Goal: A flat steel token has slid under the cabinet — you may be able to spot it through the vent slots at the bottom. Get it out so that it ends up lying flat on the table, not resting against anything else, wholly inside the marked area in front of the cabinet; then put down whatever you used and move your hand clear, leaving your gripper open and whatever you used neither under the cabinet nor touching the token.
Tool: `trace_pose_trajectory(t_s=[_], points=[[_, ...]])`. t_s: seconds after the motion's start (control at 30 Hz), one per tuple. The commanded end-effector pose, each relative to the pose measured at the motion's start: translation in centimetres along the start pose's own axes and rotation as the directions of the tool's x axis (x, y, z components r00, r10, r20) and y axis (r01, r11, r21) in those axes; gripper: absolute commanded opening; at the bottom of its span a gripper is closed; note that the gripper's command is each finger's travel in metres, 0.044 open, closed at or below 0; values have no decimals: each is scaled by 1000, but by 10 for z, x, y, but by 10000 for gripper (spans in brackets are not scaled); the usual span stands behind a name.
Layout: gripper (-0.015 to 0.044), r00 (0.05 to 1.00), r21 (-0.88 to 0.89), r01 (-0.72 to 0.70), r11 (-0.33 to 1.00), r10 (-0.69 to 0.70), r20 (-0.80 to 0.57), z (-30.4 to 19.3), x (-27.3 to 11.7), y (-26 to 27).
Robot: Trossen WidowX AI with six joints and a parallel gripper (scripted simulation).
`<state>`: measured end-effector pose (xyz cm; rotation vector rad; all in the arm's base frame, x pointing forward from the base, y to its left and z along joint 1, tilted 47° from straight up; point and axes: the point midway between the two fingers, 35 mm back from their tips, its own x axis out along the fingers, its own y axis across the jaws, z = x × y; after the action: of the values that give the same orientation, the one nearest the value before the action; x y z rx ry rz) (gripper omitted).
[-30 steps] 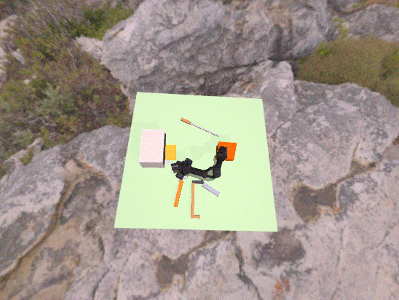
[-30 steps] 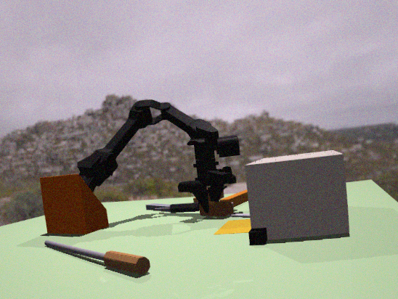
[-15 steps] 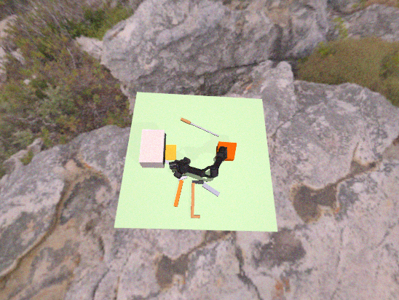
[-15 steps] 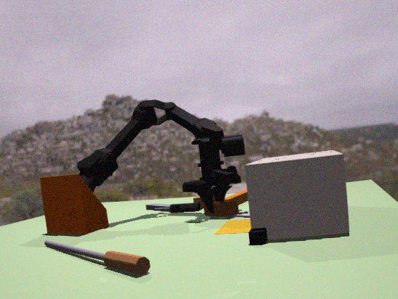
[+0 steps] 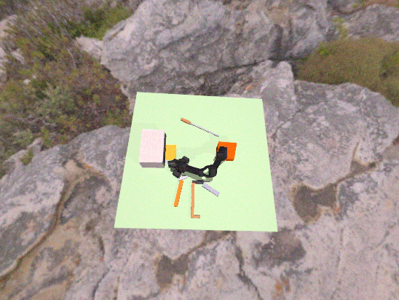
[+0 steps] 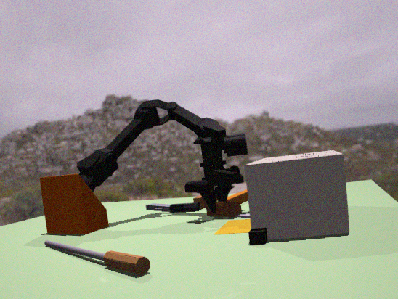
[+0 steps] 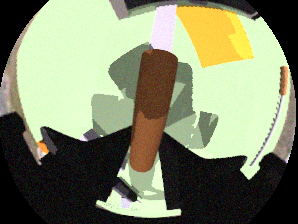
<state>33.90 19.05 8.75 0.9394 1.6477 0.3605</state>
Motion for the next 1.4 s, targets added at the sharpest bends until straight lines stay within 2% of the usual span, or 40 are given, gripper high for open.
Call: trace_pose_trajectory(t_s=[0.0, 1.37], points=[[0, 1000, 0, 3, 1000, -3, 1, 1, 1, -8], [0, 1000, 1, 4, 1000, -4, 1, 2, 1, -43]])
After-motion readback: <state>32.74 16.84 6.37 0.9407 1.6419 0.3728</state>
